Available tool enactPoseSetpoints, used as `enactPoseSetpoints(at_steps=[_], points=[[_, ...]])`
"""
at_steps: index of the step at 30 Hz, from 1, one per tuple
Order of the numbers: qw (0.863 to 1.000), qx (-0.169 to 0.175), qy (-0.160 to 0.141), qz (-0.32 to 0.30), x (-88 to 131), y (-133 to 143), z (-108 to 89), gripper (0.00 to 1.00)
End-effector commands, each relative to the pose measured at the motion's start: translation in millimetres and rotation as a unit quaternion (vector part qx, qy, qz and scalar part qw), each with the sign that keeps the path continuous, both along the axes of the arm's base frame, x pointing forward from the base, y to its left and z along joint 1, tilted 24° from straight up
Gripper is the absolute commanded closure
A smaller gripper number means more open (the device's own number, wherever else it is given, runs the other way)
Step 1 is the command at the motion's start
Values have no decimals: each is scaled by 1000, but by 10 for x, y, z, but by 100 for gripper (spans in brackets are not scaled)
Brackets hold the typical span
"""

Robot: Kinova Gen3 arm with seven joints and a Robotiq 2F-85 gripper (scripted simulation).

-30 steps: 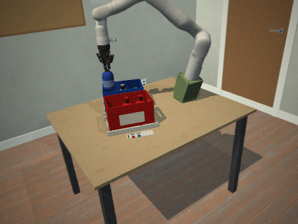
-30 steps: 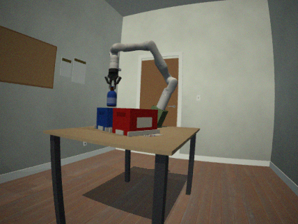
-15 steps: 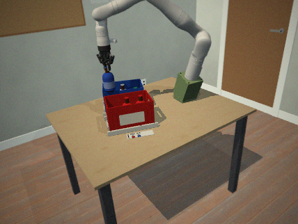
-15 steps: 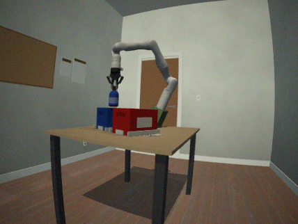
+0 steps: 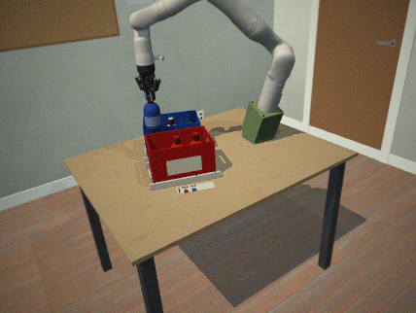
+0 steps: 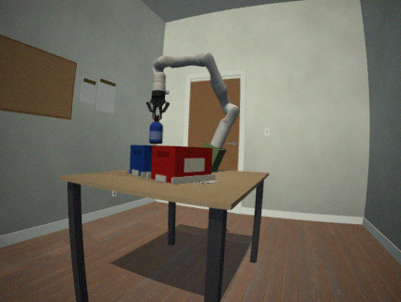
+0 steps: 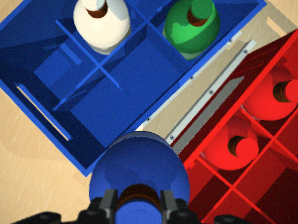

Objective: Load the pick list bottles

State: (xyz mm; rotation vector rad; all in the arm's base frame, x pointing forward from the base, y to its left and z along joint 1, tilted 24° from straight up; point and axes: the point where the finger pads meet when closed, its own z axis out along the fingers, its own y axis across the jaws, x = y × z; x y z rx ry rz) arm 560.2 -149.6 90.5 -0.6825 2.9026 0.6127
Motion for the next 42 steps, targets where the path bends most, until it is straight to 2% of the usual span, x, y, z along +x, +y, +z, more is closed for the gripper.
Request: enactPoseSetpoints(at_steps=[1, 42], points=[[1000, -1, -1, -1, 9, 6, 19, 90], [1000, -1, -1, -1, 190, 669, 313, 90]])
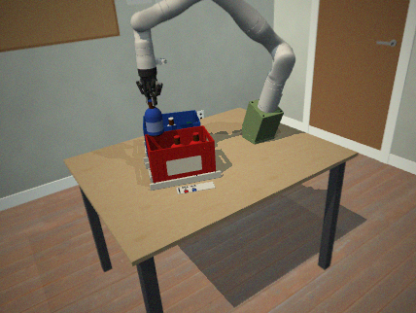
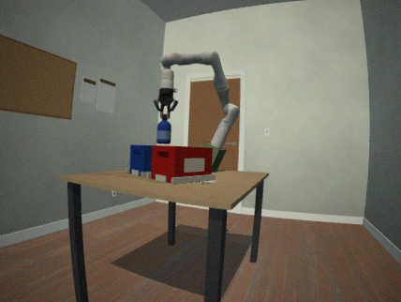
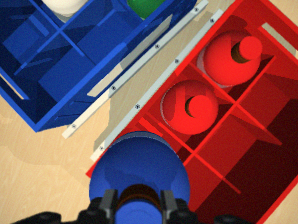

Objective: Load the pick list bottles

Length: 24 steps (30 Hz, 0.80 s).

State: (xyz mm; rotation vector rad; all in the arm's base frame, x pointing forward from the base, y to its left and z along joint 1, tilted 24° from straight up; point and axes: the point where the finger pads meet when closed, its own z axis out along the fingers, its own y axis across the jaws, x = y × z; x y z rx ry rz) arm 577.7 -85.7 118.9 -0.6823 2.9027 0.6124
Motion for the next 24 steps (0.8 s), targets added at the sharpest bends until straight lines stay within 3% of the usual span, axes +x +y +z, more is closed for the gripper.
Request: enactPoseSetpoints(at_steps=[1, 24], points=[[1000, -1, -1, -1, 20, 53, 39, 90], [1000, -1, -1, -1, 25, 104, 62, 90]])
